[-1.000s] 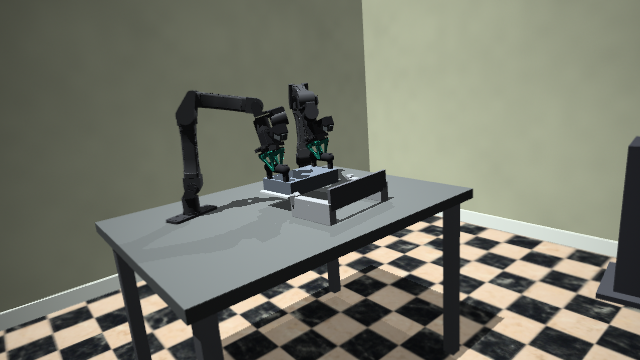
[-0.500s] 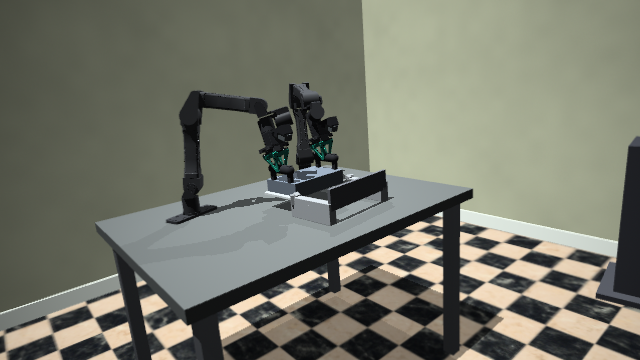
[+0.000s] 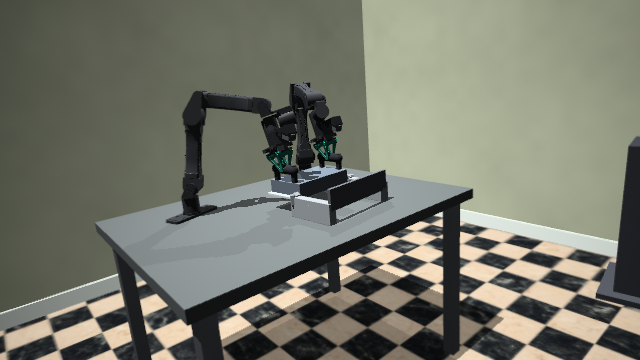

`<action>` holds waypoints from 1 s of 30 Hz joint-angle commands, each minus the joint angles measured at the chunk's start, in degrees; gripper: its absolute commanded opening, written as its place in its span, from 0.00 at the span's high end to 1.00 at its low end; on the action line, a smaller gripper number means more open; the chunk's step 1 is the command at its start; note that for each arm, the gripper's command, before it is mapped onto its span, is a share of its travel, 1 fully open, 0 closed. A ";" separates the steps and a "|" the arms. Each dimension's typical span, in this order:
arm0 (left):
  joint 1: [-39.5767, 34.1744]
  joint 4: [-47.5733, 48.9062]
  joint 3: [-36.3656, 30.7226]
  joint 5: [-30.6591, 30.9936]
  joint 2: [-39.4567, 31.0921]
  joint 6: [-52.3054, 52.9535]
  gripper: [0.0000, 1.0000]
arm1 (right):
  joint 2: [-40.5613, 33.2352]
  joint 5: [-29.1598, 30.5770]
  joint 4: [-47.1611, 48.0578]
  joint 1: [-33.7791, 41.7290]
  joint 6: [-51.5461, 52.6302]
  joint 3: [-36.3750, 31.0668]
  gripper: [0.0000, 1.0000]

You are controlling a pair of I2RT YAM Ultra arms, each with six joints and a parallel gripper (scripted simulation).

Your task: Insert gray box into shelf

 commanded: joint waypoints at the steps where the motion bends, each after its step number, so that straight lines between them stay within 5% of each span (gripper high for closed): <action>1: 1.05 3.39 3.88 -2.33 -1.25 0.83 0.85 | -1.94 1.92 1.90 -1.53 -0.91 4.12 0.85; 30: 4.94 3.79 12.31 -1.16 6.54 4.13 0.85 | 4.60 0.48 1.81 -6.31 -5.26 12.53 0.85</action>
